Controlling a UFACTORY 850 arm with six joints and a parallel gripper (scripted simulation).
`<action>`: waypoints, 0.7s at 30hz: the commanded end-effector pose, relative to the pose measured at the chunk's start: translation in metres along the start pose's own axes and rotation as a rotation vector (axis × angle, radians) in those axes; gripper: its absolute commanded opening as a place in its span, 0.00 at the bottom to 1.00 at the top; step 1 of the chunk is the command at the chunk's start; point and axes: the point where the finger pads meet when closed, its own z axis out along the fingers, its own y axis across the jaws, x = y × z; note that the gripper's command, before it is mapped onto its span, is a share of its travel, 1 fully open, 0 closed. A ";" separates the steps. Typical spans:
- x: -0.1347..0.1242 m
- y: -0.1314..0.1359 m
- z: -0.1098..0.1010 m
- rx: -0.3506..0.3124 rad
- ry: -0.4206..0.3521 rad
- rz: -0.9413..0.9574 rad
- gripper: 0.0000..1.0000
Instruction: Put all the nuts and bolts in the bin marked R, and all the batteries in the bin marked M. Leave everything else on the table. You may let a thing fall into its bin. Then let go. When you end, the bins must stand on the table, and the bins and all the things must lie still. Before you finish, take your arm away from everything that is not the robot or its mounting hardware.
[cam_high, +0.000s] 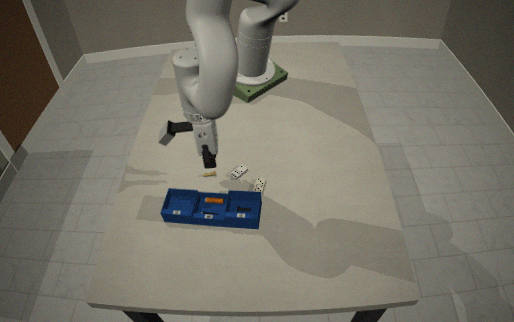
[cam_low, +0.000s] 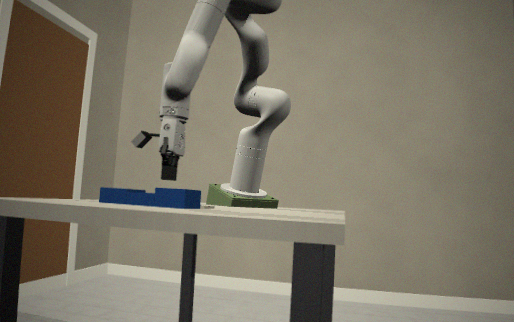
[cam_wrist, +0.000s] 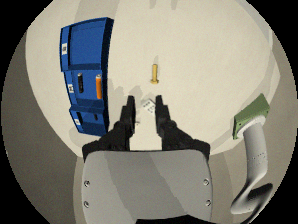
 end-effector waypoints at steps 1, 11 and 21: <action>0.020 0.028 -0.001 0.035 -0.017 -0.007 0.29; 0.021 0.029 -0.001 0.035 -0.017 -0.007 0.29; 0.015 0.022 -0.001 0.035 -0.017 -0.007 0.29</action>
